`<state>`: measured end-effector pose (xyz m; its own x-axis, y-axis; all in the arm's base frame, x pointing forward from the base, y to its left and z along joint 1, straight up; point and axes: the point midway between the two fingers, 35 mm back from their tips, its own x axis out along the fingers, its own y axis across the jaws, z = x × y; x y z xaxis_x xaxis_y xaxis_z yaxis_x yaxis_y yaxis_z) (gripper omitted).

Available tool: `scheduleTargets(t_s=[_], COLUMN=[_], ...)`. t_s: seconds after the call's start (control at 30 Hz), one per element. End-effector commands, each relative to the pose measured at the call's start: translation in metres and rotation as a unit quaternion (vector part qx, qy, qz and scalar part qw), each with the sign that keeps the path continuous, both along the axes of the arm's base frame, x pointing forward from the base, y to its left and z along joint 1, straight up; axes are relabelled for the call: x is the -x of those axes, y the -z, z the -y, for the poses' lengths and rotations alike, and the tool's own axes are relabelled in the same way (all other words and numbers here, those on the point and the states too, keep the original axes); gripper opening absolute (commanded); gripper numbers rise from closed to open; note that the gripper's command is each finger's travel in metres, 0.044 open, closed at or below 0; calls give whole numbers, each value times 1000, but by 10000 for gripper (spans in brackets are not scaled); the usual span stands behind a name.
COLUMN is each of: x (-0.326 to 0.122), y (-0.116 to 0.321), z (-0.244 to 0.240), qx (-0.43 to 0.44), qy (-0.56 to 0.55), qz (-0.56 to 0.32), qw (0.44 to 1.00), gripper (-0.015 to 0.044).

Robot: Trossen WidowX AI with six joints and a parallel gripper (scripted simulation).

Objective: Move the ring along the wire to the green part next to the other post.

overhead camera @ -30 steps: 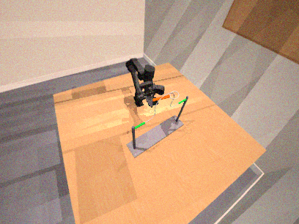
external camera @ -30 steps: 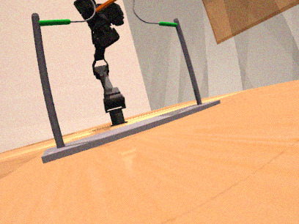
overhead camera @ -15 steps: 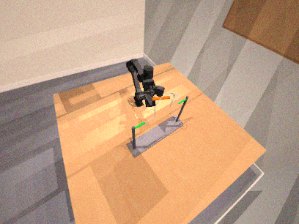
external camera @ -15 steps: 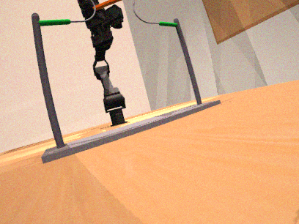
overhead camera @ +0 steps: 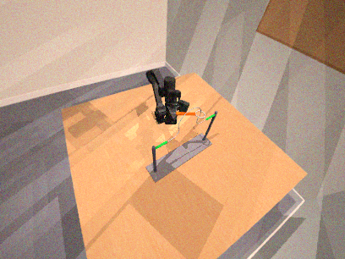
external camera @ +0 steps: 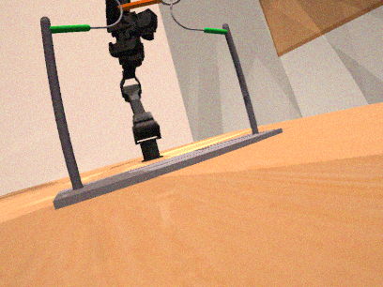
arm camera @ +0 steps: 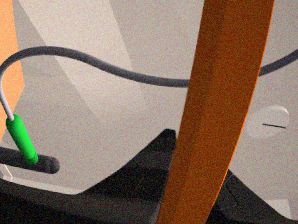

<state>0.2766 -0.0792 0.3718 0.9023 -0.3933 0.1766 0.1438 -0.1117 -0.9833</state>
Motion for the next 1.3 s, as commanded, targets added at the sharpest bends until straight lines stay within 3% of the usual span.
scheduleTargets(t_s=[0.0, 0.63, 1.27], x=[0, -1, -2], y=[-1, 4, 52], z=[0, 2, 10], qx=[33, 89, -43], qy=[0, 2, 0], qz=[1, 7, -6], qw=[999, 996, 999], gripper=[-150, -150, -150])
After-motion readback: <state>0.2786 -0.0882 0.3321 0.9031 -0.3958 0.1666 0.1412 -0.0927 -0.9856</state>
